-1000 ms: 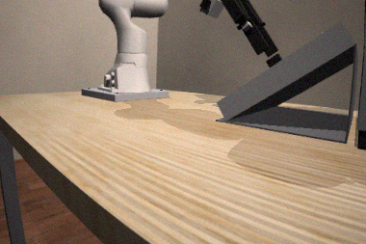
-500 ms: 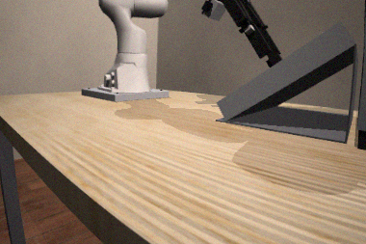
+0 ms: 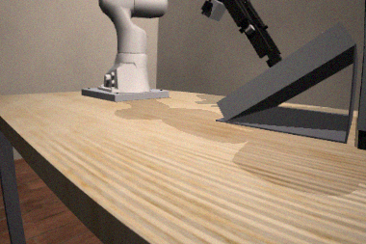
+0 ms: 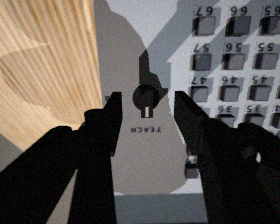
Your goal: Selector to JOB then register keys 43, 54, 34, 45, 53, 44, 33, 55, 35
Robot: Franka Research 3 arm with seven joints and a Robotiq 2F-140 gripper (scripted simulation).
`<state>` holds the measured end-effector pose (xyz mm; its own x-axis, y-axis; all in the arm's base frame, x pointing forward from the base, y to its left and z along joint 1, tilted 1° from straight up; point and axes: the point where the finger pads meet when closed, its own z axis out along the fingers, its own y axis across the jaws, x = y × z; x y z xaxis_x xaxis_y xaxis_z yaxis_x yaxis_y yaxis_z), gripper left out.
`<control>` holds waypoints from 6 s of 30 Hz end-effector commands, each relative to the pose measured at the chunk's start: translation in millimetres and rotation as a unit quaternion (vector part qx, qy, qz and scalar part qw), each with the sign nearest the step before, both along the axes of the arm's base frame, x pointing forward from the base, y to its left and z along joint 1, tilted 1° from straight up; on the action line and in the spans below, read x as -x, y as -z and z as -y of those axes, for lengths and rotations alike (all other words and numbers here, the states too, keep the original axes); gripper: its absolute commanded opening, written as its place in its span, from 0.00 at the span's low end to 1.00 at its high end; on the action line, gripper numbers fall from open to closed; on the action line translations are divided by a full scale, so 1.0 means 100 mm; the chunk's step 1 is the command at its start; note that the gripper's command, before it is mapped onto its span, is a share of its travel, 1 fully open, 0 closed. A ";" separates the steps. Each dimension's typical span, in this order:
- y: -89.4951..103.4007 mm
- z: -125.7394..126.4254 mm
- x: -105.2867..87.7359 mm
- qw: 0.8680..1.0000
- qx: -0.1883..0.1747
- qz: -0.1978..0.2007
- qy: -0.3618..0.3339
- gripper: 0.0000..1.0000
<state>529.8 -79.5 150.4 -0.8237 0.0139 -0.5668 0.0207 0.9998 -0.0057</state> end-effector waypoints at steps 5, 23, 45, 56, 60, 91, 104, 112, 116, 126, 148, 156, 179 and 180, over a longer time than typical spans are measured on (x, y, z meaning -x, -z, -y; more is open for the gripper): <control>-0.01 0.01 -0.01 1.000 0.003 0.002 -0.003 0.40; -0.01 0.01 -0.01 1.000 0.003 0.002 -0.003 0.40; 0.06 0.01 -0.05 1.000 0.003 0.002 -0.003 0.40; 0.13 0.01 -0.10 1.000 0.003 0.002 -0.003 0.40; 0.15 0.01 -0.12 1.000 0.003 0.002 -0.003 0.40; 0.18 0.01 -0.14 1.000 0.003 0.002 -0.003 0.40; 0.18 0.01 -0.14 1.000 0.003 0.002 -0.003 0.40; 0.18 0.01 -0.14 1.000 0.003 0.002 -0.003 0.10; 0.18 0.01 -0.14 1.000 0.003 0.002 -0.003 0.10; 0.18 0.01 -0.14 1.000 0.003 0.002 -0.003 0.10; 0.18 0.01 -0.14 1.000 0.003 0.002 -0.003 0.10; 0.18 0.01 -0.14 1.000 0.000 0.002 0.003 0.10; 0.18 0.01 -0.14 0.987 -0.092 0.005 0.134 0.10; 0.18 0.01 -0.14 0.984 -0.099 0.005 0.145 0.10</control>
